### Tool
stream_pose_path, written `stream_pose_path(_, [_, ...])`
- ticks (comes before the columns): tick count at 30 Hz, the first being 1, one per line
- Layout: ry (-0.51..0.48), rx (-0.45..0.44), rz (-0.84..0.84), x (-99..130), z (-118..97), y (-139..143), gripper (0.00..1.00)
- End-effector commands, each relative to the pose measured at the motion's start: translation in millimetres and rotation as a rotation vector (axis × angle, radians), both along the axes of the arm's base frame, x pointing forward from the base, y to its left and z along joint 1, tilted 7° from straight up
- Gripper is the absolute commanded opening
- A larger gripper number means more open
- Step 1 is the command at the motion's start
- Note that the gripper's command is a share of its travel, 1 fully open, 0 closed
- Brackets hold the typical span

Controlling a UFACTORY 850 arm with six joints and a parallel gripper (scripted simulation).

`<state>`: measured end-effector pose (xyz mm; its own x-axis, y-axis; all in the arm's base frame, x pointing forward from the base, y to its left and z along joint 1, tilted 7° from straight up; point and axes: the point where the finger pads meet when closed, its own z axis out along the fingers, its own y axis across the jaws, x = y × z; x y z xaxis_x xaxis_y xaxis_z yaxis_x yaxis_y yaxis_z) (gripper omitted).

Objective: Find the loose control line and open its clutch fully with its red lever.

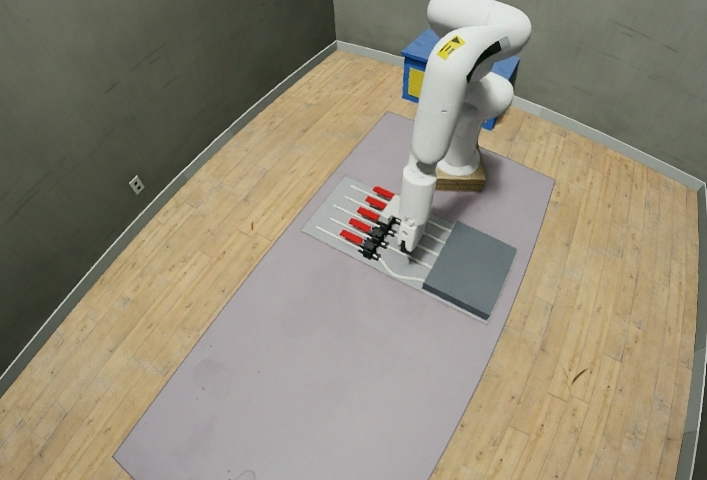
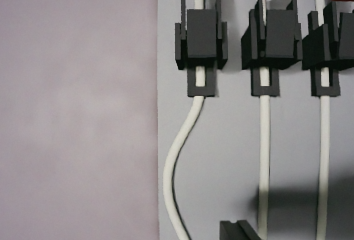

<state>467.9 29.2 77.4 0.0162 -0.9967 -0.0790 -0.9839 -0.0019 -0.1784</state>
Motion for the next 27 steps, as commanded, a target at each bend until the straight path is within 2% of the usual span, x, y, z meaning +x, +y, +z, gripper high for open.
stream_pose_path(1, [0.075, -0.02, 0.0, 0.0, 26.4, 41.7, 0.0])
stream_pose_path(27, [0.075, -0.021, 0.0, -0.3, 28.7, 45.4, 0.0])
